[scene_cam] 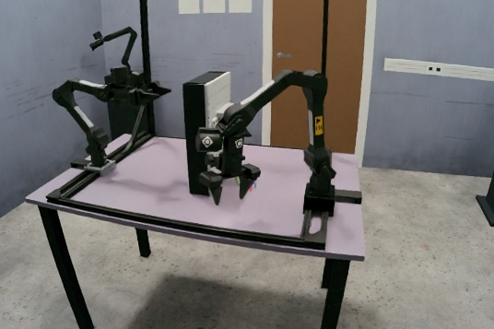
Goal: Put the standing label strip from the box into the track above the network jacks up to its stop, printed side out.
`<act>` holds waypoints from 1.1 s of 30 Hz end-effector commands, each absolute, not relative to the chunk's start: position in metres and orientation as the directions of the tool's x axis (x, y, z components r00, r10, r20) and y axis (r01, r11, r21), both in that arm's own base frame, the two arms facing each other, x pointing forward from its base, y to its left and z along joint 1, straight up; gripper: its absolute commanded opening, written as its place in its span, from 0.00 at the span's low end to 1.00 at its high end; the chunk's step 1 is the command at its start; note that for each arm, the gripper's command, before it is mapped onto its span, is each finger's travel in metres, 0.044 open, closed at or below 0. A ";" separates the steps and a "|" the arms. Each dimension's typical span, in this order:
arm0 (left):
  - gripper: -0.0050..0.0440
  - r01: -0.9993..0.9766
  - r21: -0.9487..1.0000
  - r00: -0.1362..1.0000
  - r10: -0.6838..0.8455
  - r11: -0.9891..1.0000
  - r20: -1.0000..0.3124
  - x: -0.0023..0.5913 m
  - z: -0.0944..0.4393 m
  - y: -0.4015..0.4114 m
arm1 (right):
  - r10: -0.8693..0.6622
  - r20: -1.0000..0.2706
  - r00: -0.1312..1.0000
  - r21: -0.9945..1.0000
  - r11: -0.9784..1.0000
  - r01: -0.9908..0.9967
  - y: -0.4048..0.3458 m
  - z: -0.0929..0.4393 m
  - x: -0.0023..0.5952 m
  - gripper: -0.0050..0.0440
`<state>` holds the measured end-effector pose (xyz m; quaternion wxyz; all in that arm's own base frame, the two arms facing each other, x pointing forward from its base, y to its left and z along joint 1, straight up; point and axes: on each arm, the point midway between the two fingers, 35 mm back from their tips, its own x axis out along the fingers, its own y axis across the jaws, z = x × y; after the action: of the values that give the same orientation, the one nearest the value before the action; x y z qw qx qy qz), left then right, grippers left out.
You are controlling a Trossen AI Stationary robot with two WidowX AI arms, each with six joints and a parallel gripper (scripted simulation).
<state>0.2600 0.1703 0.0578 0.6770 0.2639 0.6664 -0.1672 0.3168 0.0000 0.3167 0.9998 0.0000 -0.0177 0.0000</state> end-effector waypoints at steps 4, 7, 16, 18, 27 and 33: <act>1.00 0.575 0.158 0.077 0.138 0.803 -0.987 0.263 0.065 0.172 | 0.000 0.050 0.999 0.000 1.000 0.000 0.000 0.323 0.316 1.00; 1.00 0.575 0.158 0.077 0.138 0.803 -0.987 0.263 0.065 0.172 | 0.000 0.050 0.999 0.000 1.000 0.000 0.000 0.323 0.316 1.00; 1.00 0.575 0.158 0.077 0.138 0.803 -0.987 0.263 0.065 0.172 | 0.000 0.050 0.999 0.000 1.000 0.000 0.000 0.323 0.316 1.00; 1.00 0.575 0.158 0.078 0.138 0.803 -0.987 0.263 0.065 0.172 | 0.000 0.050 0.999 0.000 1.000 0.000 0.000 0.323 0.316 0.95; 1.00 0.482 0.193 0.174 0.123 0.855 -0.977 0.264 0.081 0.175 | 0.040 -0.030 0.999 0.040 0.998 -0.039 0.014 0.318 0.333 0.51; 1.00 0.319 0.237 0.349 0.119 0.918 -0.929 0.267 0.115 0.182 | 0.108 -0.164 0.980 0.103 0.990 -0.092 0.041 0.308 0.356 0.31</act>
<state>0.2659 0.1792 0.0956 0.7683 0.2046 0.5996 -0.0914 0.3468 0.0317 0.3023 0.9963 0.0342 0.0666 0.0425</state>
